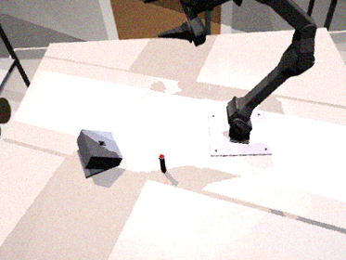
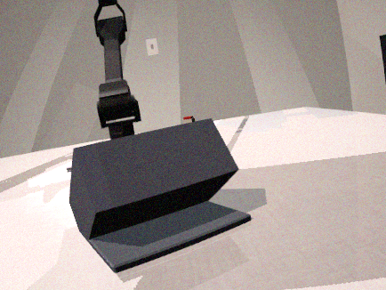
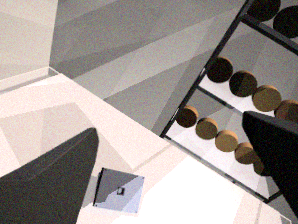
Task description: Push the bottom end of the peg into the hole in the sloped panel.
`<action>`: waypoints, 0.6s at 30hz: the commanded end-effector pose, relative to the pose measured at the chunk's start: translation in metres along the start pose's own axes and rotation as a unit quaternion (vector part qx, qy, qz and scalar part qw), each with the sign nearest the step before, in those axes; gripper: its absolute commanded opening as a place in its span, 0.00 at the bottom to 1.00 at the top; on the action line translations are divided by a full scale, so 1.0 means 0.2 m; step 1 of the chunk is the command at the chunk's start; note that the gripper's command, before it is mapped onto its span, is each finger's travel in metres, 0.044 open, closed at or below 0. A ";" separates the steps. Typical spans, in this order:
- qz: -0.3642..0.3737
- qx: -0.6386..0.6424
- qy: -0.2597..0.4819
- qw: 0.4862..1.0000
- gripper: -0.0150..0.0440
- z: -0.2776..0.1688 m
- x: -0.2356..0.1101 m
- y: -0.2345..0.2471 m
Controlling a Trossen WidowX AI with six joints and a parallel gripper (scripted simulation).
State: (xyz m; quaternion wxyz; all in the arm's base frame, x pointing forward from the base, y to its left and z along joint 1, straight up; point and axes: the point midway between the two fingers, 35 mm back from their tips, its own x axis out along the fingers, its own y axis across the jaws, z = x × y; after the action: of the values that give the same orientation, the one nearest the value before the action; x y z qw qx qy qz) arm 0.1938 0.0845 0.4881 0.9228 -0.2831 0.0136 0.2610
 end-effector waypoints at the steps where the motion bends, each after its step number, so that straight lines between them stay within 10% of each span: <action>1: 0.025 0.046 0.032 0.998 1.00 -0.08 0.10 0.04; 18: 0.106 0.238 0.210 0.942 1.00 -0.45 0.51 0.32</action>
State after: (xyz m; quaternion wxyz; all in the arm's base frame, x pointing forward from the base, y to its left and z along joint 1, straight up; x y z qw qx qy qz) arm 0.2537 0.1227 0.3879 0.9161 -0.1305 0.2451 0.2892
